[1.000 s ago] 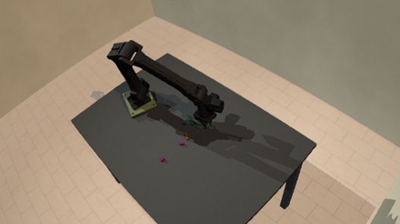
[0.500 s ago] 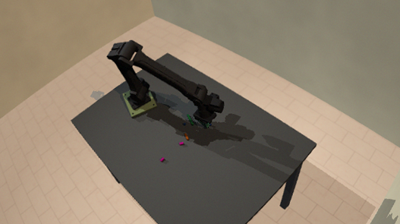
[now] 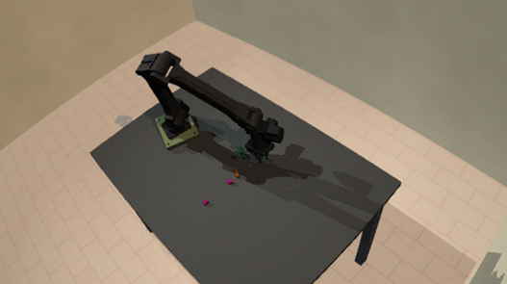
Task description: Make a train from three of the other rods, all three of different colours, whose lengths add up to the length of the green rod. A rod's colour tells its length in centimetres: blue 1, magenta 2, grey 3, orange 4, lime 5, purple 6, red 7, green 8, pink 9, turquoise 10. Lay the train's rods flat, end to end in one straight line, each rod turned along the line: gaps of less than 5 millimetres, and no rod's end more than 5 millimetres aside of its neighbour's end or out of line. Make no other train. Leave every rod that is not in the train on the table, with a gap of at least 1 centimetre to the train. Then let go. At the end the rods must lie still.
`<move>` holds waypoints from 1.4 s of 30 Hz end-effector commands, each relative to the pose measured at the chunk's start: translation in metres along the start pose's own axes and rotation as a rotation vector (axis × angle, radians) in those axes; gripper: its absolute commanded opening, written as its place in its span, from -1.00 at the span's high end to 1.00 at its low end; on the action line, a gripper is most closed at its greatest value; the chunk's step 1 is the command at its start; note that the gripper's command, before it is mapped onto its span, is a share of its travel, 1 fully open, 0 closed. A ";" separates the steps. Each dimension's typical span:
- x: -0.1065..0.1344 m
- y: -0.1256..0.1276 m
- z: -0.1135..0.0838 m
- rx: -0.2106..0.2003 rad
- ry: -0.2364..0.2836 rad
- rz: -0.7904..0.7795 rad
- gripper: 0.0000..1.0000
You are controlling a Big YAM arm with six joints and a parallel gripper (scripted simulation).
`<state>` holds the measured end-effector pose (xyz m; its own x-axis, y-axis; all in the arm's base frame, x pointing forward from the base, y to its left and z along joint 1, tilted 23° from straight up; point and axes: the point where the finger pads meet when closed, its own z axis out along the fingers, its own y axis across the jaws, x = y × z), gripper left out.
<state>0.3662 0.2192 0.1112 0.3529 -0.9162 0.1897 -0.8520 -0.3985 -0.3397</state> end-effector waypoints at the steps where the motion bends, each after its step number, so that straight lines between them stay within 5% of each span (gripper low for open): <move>1: -0.008 0.002 0.000 0.003 -0.009 -0.030 0.91; 42: 0.002 -0.001 0.011 0.009 -0.005 -0.005 0.91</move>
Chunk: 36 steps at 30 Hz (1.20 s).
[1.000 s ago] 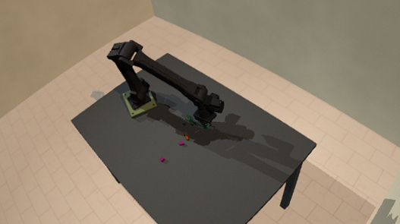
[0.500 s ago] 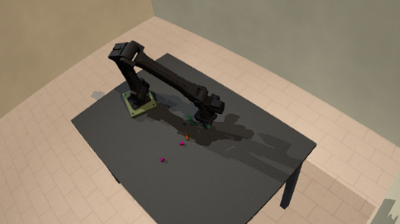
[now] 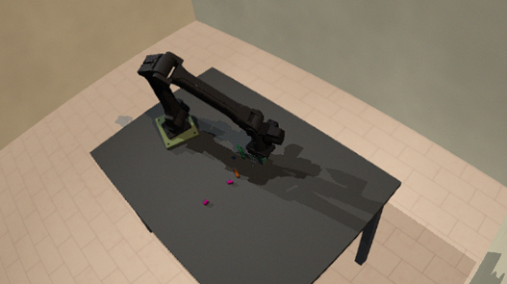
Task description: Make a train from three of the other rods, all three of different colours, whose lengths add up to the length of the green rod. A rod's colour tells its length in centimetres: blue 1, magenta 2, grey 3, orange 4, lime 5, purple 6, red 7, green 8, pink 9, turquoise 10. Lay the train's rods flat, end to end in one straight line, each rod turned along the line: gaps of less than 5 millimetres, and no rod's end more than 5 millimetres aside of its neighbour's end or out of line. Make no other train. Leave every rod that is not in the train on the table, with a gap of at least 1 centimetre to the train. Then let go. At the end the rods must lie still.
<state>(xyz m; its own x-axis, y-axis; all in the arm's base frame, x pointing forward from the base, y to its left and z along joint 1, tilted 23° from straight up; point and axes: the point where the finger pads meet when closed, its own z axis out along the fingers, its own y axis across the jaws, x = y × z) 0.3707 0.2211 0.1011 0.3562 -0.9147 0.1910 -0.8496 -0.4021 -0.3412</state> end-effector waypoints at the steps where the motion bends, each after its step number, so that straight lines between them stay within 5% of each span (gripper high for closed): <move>1: 0.004 0.000 0.000 0.007 -0.005 -0.001 0.91; 25: 0.004 0.000 0.000 0.007 -0.005 -0.001 0.91; 36: 0.004 0.000 0.000 0.007 -0.005 -0.001 0.68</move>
<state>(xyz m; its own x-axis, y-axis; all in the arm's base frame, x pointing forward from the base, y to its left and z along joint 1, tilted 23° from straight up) 0.3707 0.2210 0.1011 0.3566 -0.9145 0.1912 -0.8495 -0.4026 -0.3410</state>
